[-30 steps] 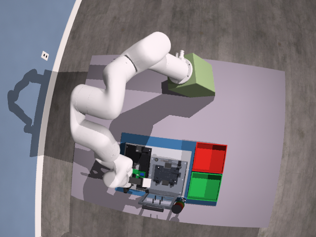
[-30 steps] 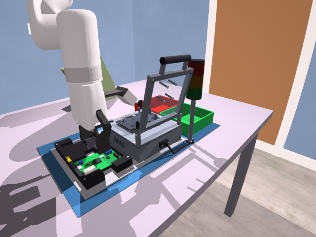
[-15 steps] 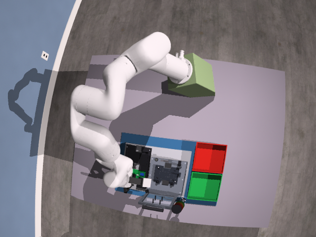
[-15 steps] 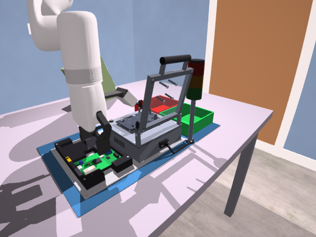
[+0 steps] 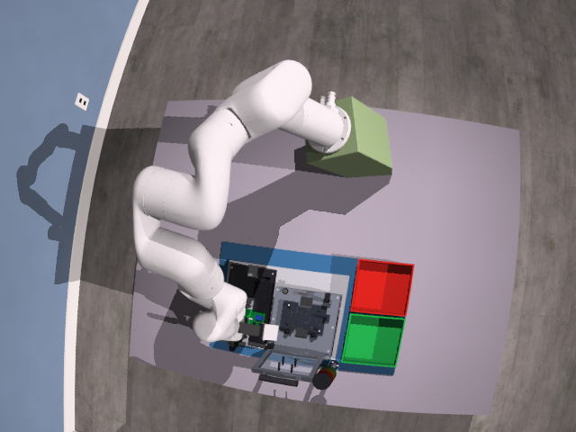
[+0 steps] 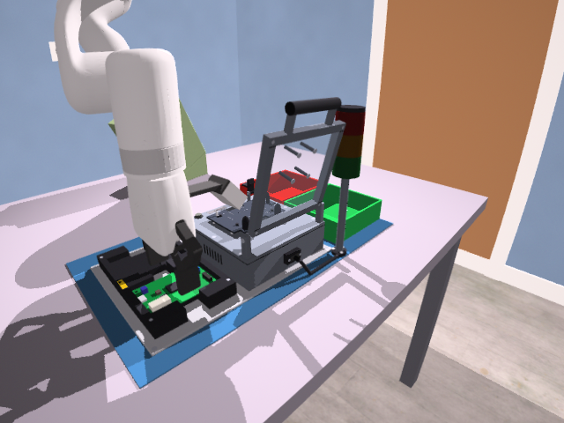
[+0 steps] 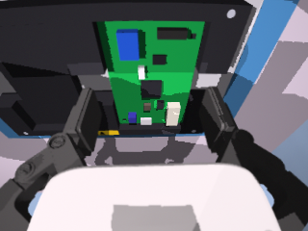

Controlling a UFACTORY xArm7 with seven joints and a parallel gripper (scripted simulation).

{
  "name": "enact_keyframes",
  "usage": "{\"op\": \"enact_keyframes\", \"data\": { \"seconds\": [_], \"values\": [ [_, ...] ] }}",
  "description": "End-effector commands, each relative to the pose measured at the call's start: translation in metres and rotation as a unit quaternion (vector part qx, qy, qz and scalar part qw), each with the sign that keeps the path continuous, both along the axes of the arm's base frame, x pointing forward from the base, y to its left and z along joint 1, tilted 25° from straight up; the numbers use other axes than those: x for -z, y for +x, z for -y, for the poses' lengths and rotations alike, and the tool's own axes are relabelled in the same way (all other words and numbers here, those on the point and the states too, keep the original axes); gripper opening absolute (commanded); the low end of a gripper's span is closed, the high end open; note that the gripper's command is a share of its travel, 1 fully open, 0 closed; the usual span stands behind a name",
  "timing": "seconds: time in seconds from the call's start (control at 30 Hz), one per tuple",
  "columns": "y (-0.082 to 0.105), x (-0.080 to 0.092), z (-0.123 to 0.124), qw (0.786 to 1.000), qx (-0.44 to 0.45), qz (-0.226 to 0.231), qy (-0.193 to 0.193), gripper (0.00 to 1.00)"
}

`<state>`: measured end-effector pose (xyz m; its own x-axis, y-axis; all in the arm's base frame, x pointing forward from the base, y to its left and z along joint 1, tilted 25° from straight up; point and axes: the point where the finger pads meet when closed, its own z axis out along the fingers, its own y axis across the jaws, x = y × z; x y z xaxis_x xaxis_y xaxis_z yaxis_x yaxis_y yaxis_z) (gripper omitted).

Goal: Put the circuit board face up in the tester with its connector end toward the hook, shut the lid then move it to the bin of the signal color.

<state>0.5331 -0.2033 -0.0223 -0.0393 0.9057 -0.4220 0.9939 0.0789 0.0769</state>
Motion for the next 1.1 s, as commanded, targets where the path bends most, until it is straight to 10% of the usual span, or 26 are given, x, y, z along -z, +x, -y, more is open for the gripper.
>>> {"op": "enact_keyframes", "data": {
  "seconds": [0.0, 1.07],
  "values": [
    [0.003, 0.007, 0.003, 1.000, -0.001, 0.002, 0.000, 1.00],
    [0.005, 0.019, 0.009, 1.000, -0.001, 0.002, 0.000, 1.00]
  ]
}}
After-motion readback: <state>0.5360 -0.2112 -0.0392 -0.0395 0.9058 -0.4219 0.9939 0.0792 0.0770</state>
